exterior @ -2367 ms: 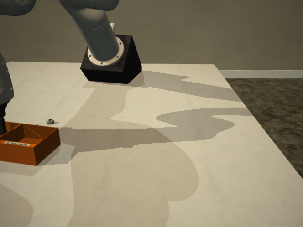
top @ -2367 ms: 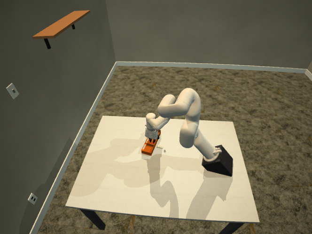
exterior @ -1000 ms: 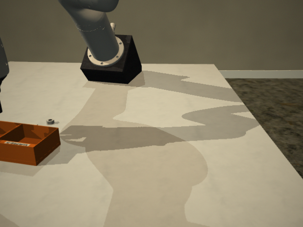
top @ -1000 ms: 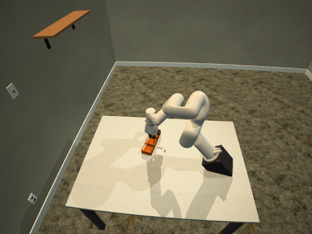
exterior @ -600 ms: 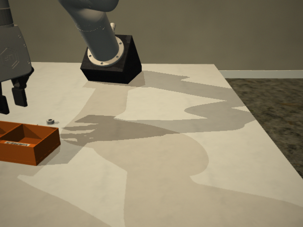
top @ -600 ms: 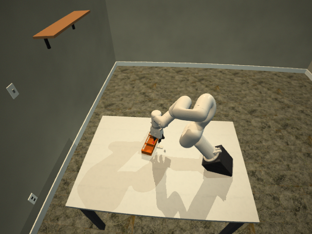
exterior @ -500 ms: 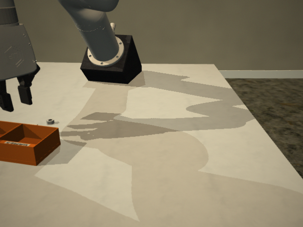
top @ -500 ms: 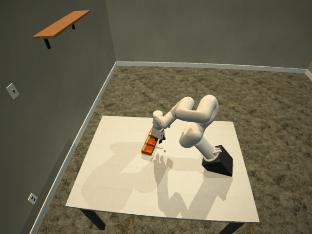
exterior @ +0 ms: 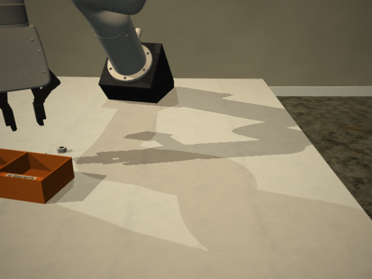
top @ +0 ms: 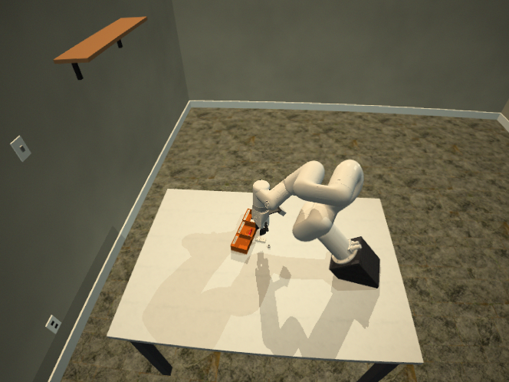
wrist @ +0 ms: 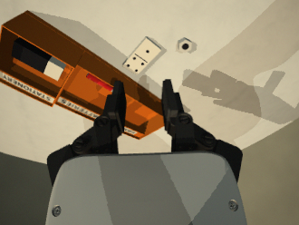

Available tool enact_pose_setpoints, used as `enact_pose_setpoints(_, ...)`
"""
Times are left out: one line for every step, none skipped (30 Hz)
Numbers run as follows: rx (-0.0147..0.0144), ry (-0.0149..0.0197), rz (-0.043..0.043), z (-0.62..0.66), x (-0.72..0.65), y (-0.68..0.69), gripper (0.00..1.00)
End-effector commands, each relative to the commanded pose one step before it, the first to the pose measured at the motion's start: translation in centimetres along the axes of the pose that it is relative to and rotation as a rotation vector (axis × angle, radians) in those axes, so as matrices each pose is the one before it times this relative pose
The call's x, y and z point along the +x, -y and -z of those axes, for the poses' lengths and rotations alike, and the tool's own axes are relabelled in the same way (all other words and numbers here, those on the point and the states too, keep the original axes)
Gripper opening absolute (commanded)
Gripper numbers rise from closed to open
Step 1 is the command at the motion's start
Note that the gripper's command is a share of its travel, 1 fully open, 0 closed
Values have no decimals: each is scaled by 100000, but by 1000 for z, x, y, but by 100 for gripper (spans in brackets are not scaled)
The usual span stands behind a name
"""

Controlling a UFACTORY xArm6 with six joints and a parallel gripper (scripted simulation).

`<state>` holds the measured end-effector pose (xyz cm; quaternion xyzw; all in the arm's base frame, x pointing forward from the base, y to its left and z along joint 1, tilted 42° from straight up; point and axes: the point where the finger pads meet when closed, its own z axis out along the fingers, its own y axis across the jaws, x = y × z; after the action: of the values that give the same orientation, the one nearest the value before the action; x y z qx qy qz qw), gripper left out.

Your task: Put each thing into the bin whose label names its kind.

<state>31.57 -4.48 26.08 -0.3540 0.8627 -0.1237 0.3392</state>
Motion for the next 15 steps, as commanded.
enact_pose_setpoints(1389,-665,-15585,91,-80,77,41)
enact_pose_setpoints(-27,122,-3163,0,1,1,41)
enact_pose_setpoints(-34,123,-3248,0,-4,-5,41)
enact_pose_setpoints(-41,121,-3204,0,0,0,41)
enact_pose_setpoints(-33,107,-3173,0,0,-1,41)
enact_pose_setpoints(39,35,-3159,0,-1,-1,41)
enact_pose_setpoints(44,26,-3158,0,2,4,41)
enact_pose_setpoints(58,11,-3148,0,-2,-3,41)
enact_pose_setpoints(76,-8,-3133,0,-1,-1,41)
enact_pose_setpoints(98,-28,-3119,0,-1,-1,41)
enact_pose_setpoints(122,-48,-3104,0,-1,-1,41)
enact_pose_setpoints(150,-70,-3088,0,-1,-1,41)
enact_pose_setpoints(0,0,0,0,0,0,41)
enact_pose_setpoints(0,0,0,0,0,0,41)
enact_pose_setpoints(644,-349,-8765,0,1,2,41)
